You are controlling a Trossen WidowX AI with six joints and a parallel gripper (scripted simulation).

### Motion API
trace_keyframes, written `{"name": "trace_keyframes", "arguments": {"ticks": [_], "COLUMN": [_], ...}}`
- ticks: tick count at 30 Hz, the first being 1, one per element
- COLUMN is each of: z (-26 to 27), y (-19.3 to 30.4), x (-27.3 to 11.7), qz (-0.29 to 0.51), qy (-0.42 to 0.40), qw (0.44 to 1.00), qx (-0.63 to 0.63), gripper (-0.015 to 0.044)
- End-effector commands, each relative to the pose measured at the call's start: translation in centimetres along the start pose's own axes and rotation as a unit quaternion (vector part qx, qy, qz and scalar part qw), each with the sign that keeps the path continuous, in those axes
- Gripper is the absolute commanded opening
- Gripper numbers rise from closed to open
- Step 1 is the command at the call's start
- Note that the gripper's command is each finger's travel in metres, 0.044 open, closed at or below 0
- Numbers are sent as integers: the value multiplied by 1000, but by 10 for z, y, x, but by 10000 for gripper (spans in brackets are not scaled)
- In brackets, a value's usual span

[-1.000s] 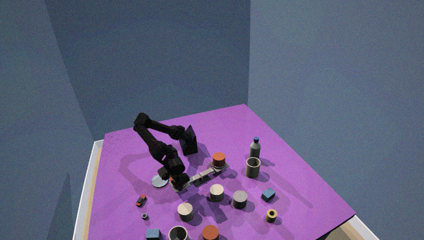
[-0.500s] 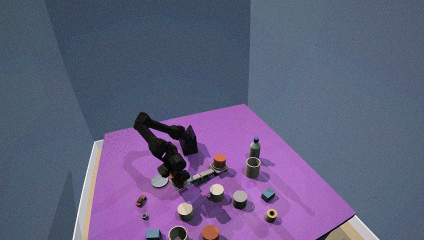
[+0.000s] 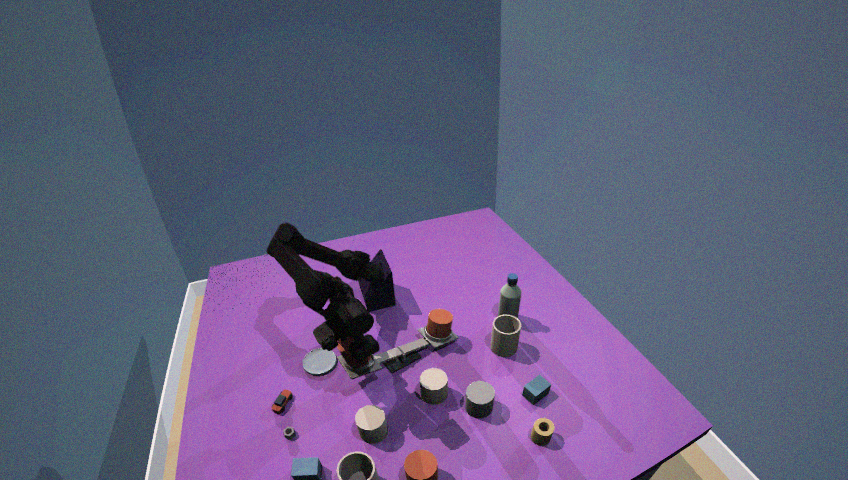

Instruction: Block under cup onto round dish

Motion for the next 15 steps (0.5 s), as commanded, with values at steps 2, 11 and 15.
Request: {"name": "trace_keyframes", "arguments": {"ticks": [2, 11, 15], "z": [3, 2, 1], "y": [-3, -3, -3], "x": [-14, -26, -31], "qz": [-5, -5, -6], "qy": [-12, -13, -14], "qw": [1000, 1000, 1000], "qx": [7, 6, 5], "gripper": [0, 0, 0]}}
Point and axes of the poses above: the point midway between the two fingers, 35 mm back from their tips, its own x axis out along the fingers, its own z axis across the jaws, y = z × x, the point moved 7 cm from there along -x, back along the fingers, and after that the axes turned 12 degrees about x, right-handed, at the moved point
